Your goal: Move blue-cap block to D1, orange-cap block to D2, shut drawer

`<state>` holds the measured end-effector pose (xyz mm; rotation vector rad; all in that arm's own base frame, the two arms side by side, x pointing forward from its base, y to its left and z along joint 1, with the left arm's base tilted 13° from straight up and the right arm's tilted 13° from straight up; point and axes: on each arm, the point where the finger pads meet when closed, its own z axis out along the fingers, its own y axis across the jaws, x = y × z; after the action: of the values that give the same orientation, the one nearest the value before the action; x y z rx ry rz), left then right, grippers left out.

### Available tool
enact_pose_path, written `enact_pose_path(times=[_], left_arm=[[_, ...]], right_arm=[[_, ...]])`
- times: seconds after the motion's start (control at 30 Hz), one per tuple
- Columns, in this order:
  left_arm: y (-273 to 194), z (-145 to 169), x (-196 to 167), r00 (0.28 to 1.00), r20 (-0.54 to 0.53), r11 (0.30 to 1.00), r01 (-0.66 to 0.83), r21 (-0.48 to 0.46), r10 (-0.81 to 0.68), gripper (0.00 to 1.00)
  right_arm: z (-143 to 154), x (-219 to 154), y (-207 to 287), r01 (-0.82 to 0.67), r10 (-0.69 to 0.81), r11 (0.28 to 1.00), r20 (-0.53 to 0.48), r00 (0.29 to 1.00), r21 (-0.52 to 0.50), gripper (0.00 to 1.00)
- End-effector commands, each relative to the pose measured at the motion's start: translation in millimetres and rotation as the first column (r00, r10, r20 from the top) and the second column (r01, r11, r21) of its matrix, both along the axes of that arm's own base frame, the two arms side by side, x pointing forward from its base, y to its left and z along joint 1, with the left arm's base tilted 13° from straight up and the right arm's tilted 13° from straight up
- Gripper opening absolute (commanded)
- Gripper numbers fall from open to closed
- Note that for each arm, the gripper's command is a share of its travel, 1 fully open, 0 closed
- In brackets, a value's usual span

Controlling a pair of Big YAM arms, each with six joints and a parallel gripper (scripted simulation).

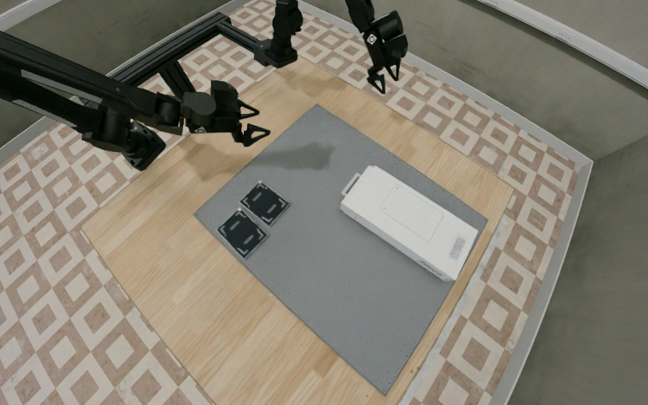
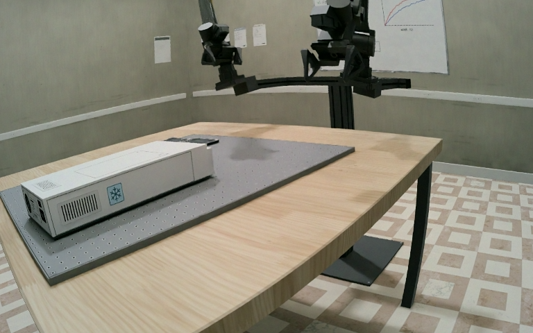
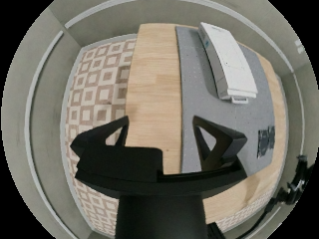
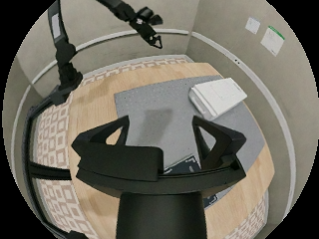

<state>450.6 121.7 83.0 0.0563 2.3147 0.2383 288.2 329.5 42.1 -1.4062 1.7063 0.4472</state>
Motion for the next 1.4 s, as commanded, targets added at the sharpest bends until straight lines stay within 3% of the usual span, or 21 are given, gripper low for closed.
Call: enact_pose_path(times=[0.0,0.53,0.57,0.83,1.03,1.27,1.37], left_arm=[[0,10,6,1.000,0.023,1.000,0.003,0.005,-0.003,1.00],[0,10,6,1.000,0.023,1.000,0.003,0.005,-0.003,1.00],[-1,23,9,0.996,0.082,1.000,0.017,0.022,-0.019,0.00],[-14,63,28,0.960,0.274,0.998,0.047,0.051,-0.060,0.00],[-16,109,51,0.965,0.256,0.998,0.043,0.046,-0.054,0.00],[-21,133,59,0.964,0.260,0.998,0.043,0.046,-0.054,0.00],[-21,121,61,0.972,0.229,0.998,0.045,0.037,-0.052,0.00]], right_arm=[[5,1,4,-0.003,0.003,1.000,0.010,1.000,0.012,1.00],[5,1,4,-0.003,0.003,1.000,0.010,1.000,0.012,1.00],[13,8,10,-0.004,0.003,1.000,0.026,1.000,0.027,0.28],[13,8,10,-0.004,0.003,1.000,0.026,1.000,0.027,0.28],[13,8,10,-0.004,0.003,1.000,0.026,1.000,0.027,0.28],[13,8,10,-0.004,0.003,1.000,0.026,1.000,0.027,0.28],[13,8,10,-0.004,0.003,1.000,0.026,1.000,0.027,0.28]])
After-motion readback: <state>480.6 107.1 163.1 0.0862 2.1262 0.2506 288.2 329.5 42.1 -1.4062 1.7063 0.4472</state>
